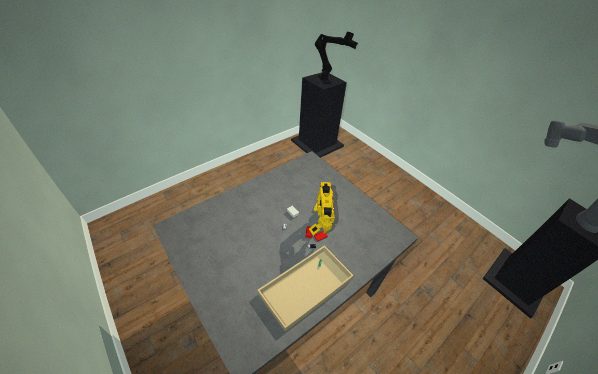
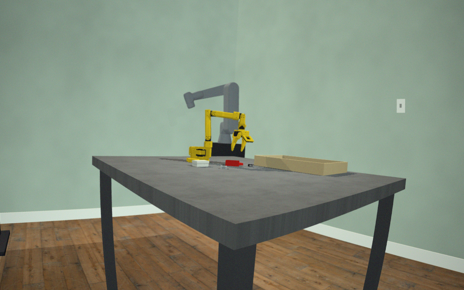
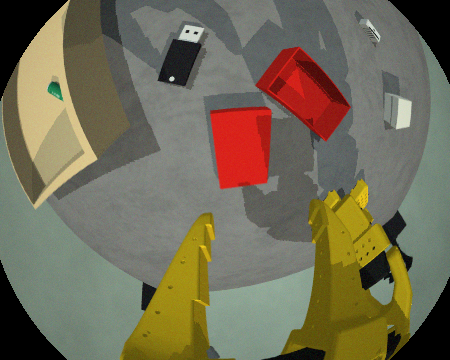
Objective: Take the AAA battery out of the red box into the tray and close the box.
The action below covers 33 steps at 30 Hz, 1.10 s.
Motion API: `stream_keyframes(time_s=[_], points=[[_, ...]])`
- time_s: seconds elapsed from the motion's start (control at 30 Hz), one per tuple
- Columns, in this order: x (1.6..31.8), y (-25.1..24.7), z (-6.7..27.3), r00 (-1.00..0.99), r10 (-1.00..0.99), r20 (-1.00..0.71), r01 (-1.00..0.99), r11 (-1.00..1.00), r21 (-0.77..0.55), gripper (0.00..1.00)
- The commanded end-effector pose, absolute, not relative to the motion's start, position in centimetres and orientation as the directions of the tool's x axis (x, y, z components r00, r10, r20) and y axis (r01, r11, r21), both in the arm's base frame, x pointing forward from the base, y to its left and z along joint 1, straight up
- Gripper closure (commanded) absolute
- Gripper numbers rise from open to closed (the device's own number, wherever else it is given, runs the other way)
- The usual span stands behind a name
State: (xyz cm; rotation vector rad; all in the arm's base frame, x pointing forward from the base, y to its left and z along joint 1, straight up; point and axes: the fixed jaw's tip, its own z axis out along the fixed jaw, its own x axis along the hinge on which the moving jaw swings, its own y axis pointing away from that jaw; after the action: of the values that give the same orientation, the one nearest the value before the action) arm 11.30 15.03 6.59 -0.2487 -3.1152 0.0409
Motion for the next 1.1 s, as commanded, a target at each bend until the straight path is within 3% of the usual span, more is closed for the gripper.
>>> stream_keyframes(time_s=[0.0,0.57,1.07], points=[[11.5,15.5,7.1,-0.987,0.160,0.000,0.160,0.987,0.000,0.71],[11.5,15.5,6.9,-0.987,0.160,0.000,0.160,0.987,0.000,0.71],[11.7,15.7,4.5,-0.987,0.160,0.000,0.160,0.987,0.000,0.71]])
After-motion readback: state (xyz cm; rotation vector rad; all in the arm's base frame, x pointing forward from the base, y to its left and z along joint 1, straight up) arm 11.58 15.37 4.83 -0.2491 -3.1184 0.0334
